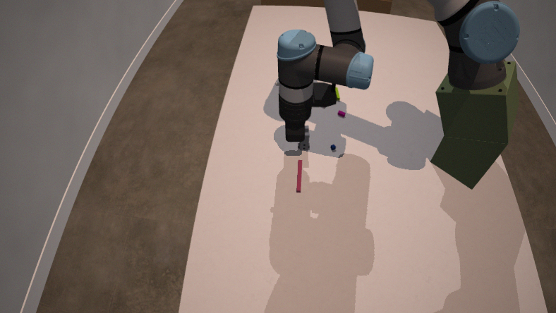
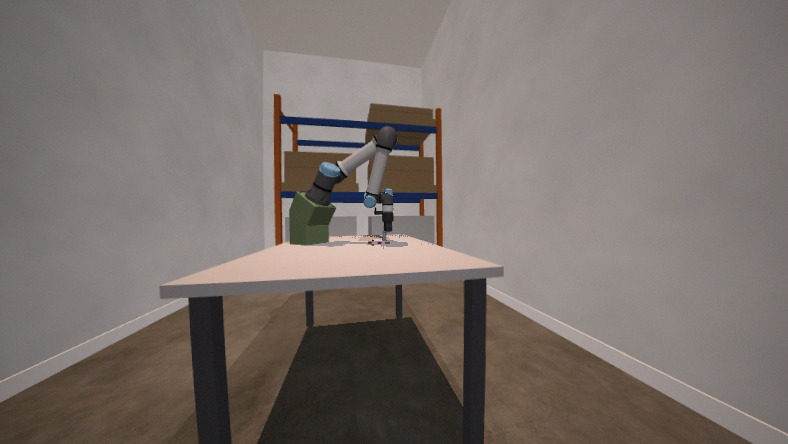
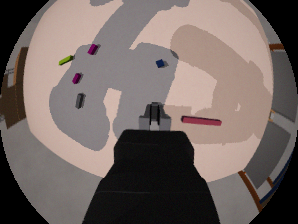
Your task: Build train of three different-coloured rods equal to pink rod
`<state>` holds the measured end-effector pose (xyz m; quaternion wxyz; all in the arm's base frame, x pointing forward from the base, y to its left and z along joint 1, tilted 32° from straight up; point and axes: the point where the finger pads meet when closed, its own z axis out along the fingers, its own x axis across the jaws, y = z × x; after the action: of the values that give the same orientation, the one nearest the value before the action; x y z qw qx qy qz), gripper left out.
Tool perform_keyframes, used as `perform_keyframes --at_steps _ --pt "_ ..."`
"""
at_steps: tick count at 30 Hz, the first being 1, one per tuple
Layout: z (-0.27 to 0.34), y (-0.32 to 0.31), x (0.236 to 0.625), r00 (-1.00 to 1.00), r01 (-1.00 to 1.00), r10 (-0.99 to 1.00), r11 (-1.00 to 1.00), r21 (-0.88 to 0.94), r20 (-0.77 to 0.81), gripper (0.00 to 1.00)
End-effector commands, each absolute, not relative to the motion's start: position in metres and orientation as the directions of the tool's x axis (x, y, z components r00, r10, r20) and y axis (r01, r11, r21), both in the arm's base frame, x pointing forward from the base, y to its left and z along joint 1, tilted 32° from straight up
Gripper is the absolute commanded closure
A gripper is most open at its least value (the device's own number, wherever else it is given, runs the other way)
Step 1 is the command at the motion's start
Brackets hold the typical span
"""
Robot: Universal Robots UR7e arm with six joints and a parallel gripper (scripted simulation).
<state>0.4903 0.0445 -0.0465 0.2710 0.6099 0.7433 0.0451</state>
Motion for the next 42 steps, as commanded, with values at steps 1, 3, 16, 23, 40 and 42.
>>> perform_keyframes --at_steps 1,3,16,23,40,42 --pt "-0.046 0.045 0.491 -0.109 0.882 0.931 0.252 0.399 -0.348 0.76" --pt "-0.046 0.045 0.491 -0.109 0.882 0.931 0.252 0.399 -0.348 0.76" --pt "-0.046 0.045 0.491 -0.109 0.882 0.931 0.252 0.399 -0.348 0.76" --pt "-0.044 0.045 0.489 -0.109 0.882 0.931 0.252 0.399 -0.348 0.76" --pt "-0.004 0.058 0.468 -0.109 0.882 0.931 0.252 0.399 -0.348 0.76" --pt "0.003 0.060 0.464 -0.109 0.882 0.931 0.252 0.399 -0.348 0.76"
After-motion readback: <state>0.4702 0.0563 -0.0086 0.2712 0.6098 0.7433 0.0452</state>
